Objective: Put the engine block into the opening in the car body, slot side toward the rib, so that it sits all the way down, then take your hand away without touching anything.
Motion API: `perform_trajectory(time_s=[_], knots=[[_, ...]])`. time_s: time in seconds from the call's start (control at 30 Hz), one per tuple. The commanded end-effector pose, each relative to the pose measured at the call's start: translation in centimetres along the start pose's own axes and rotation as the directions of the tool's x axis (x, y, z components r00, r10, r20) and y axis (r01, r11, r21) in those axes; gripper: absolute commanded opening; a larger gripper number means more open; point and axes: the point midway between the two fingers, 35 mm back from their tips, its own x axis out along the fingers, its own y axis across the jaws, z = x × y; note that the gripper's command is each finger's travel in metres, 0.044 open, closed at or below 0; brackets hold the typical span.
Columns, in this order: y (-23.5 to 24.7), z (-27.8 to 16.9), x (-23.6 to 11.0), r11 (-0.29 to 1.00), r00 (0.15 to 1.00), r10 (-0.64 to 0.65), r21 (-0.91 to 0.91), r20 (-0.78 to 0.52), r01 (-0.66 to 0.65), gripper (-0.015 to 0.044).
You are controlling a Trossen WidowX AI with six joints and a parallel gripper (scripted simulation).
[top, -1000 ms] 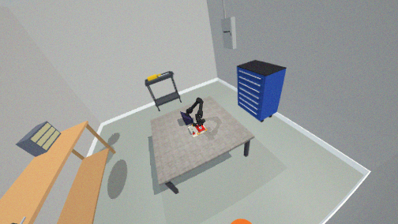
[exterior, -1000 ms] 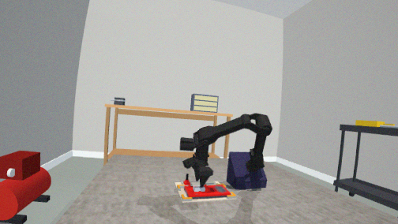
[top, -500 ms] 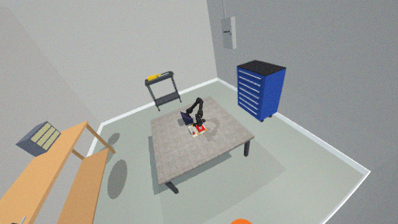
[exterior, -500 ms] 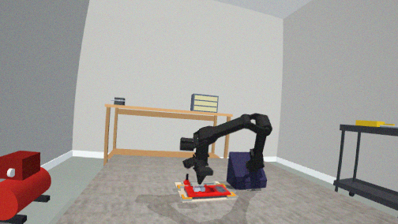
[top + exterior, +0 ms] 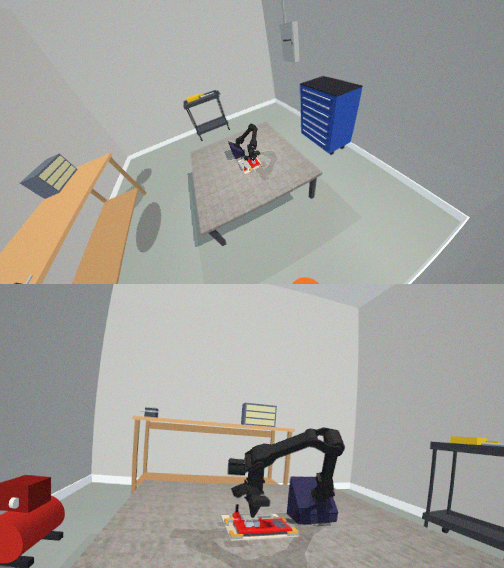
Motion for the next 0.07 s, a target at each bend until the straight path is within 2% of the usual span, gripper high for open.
perform_trajectory(time_s=[0.0,0.03], knots=[[0.05,-0.03,-0.01,1.000,1.000,0.000,-0.006,-0.001,0.000,0.0000],[0.05,-0.03,-0.01,1.000,1.000,0.000,-0.006,-0.001,0.000,0.0026]])
